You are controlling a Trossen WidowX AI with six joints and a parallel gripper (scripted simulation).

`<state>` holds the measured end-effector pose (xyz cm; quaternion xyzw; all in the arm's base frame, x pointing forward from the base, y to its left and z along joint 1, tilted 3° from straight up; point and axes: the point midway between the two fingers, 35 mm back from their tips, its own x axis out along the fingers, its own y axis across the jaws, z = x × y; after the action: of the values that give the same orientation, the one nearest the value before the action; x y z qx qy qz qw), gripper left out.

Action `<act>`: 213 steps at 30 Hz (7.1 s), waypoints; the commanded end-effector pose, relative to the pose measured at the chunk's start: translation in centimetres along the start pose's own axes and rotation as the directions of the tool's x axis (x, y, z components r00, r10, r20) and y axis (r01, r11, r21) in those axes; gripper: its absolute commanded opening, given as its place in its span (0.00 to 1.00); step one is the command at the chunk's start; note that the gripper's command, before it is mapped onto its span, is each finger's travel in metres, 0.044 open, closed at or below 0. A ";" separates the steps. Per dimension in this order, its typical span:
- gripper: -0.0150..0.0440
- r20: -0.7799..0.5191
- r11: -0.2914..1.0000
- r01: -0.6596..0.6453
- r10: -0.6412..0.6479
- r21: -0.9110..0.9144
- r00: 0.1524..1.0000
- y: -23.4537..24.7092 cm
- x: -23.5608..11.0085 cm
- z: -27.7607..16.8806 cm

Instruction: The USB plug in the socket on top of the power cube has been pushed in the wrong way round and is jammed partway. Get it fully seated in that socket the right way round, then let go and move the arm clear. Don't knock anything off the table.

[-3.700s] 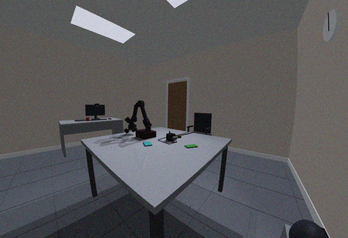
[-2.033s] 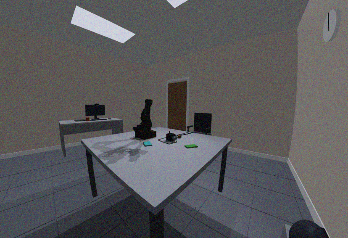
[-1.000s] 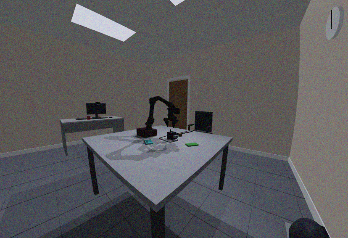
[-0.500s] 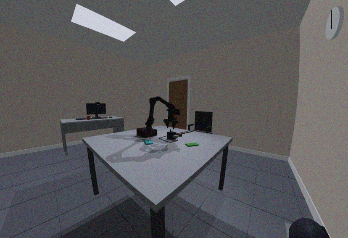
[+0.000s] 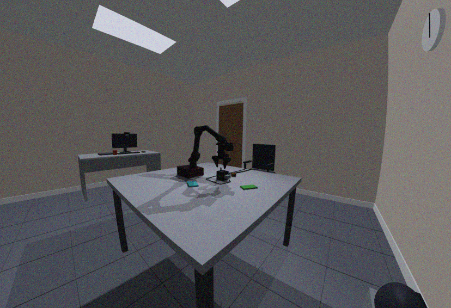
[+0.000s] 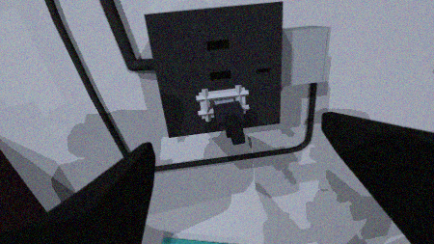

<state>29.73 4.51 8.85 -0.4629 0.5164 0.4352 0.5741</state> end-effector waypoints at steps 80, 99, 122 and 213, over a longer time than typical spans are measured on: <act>0.25 -0.001 1.000 -0.002 0.002 0.000 1.000 0.0 -2.9 0.0; 0.25 -0.002 0.929 -0.006 0.007 0.369 1.000 0.2 -2.7 -0.1; 0.25 -0.002 0.557 -0.002 0.007 0.831 1.000 0.2 -2.7 -0.1; 0.25 -0.003 -1.000 0.007 0.007 -0.001 1.000 0.2 -2.7 -0.1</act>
<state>29.35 4.43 11.56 0.5711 0.4377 -0.5172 0.4634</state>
